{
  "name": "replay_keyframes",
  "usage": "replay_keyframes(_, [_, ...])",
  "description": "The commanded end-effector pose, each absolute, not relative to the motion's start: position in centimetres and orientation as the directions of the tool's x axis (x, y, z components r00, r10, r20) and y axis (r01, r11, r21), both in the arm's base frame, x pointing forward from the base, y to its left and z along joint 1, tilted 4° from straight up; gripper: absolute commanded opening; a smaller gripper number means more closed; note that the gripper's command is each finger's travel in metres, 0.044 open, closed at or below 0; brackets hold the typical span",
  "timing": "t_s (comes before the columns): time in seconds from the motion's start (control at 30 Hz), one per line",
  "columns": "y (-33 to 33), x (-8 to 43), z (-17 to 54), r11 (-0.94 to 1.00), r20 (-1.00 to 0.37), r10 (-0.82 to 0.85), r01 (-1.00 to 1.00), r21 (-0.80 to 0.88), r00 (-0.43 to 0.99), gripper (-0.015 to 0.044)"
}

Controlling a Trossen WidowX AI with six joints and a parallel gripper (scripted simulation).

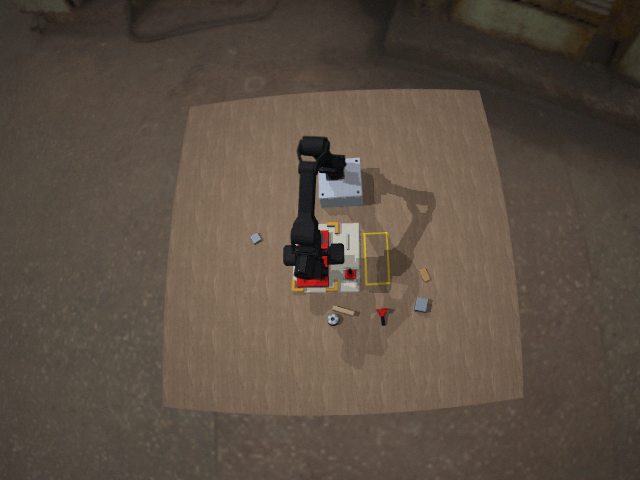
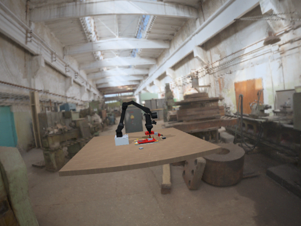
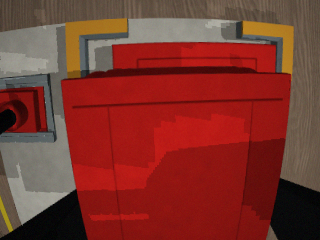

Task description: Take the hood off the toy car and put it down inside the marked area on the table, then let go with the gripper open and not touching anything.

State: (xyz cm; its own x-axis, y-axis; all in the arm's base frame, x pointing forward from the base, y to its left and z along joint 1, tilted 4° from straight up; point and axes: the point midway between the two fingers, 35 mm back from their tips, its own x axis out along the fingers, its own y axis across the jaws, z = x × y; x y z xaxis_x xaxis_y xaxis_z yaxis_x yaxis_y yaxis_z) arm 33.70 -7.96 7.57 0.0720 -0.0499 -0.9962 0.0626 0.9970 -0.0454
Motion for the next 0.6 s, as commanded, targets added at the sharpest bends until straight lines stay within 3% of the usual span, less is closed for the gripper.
replay_keyframes(0.0, [-6.4,33.9,7.5,0.997,-0.996,-0.052,0.065,-0.047,0.072,0.0])
replay_keyframes(0.57, [-0.4,34.0,7.4,0.997,-0.996,-0.046,0.066,-0.041,0.072,0.0])
